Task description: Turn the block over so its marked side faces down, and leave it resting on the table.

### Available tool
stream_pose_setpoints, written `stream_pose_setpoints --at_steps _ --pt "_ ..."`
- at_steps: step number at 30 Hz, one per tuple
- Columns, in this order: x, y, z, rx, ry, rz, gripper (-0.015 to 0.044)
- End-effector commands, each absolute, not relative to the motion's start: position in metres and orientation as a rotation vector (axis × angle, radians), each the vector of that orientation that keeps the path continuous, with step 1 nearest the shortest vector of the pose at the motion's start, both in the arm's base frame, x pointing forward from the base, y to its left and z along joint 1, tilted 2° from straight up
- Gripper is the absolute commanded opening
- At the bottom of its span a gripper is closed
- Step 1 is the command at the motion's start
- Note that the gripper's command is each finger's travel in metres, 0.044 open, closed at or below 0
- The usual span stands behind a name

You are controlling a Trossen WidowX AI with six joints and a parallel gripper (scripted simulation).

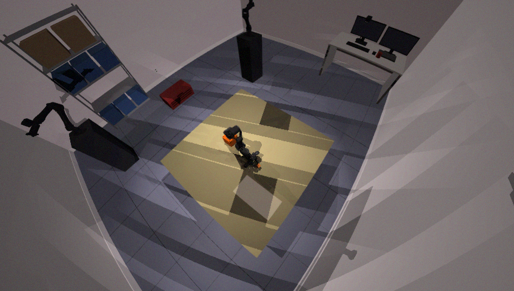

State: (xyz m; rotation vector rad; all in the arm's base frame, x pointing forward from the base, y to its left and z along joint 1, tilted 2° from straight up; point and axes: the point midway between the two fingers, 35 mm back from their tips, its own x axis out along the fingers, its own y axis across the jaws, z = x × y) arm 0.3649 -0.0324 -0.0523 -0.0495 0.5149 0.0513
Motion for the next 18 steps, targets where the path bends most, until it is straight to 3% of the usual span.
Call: stream_pose_setpoints --at_steps 1,10,18 --pt "0.3633 -0.0318 -0.0519 -0.043 0.507 0.054 0.0000" --pt "0.3633 -0.0318 -0.0519 -0.043 0.507 0.054 0.0000" --pt "0.3633 -0.0318 -0.0519 -0.043 0.507 0.054 0.0210"
